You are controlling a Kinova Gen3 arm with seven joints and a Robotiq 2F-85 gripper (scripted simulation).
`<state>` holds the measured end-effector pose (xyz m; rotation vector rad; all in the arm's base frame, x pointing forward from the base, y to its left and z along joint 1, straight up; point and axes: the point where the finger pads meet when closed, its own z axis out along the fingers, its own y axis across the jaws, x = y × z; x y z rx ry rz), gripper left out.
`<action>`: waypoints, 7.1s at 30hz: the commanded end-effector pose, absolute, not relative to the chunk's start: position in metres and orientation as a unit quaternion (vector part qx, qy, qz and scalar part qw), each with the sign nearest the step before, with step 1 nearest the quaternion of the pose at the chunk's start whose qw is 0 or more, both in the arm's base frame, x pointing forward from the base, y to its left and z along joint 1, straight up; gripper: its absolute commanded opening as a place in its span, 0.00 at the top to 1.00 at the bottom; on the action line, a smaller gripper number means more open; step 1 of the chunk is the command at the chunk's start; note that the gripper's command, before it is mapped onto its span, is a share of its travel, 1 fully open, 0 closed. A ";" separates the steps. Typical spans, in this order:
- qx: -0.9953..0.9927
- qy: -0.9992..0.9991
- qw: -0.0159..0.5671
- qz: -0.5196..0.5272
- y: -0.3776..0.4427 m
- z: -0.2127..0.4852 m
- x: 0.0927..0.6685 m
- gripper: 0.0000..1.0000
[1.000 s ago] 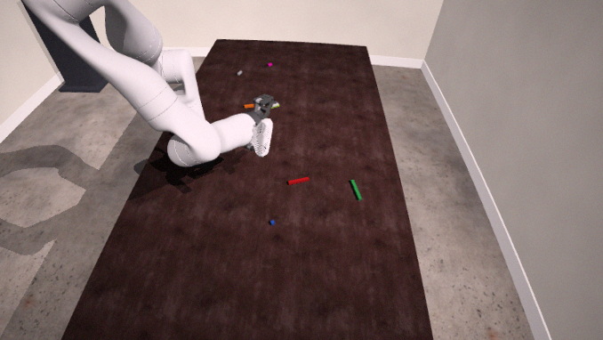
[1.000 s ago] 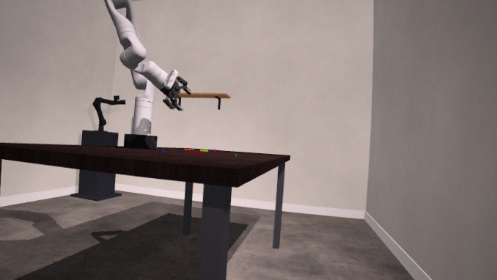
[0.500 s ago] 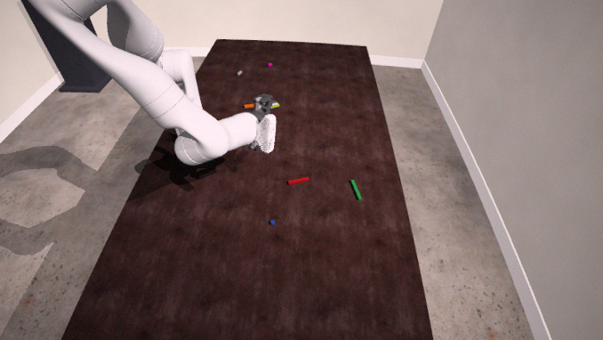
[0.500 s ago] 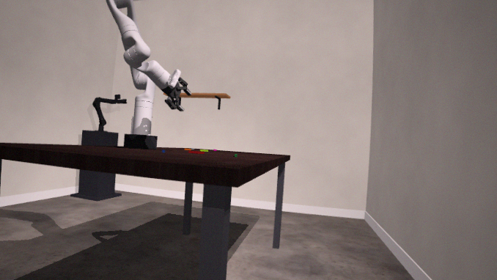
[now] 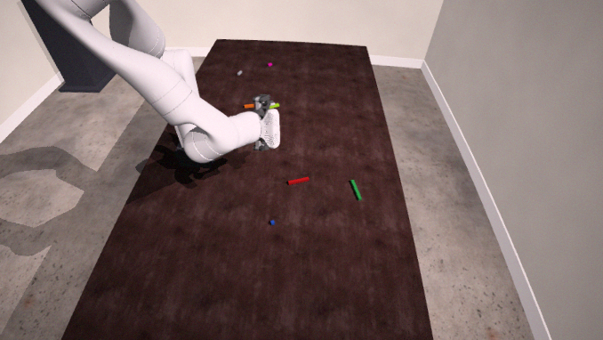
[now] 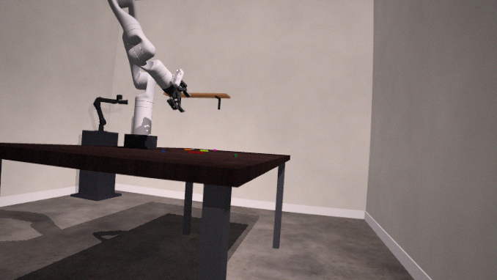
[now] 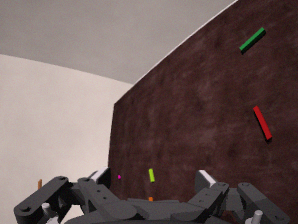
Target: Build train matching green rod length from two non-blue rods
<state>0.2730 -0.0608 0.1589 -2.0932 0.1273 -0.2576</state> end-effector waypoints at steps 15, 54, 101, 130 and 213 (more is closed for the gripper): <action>-0.873 -0.008 0.475 -0.109 -0.058 0.156 0.274 0.00; -0.879 -0.182 0.425 -0.117 -0.054 0.147 0.275 0.00; -0.828 -0.421 0.350 -0.118 -0.053 0.138 0.285 0.00; -0.776 -0.537 0.309 -0.115 -0.054 0.136 0.295 0.00; -0.545 -0.811 0.191 -0.091 -0.052 0.142 0.340 0.00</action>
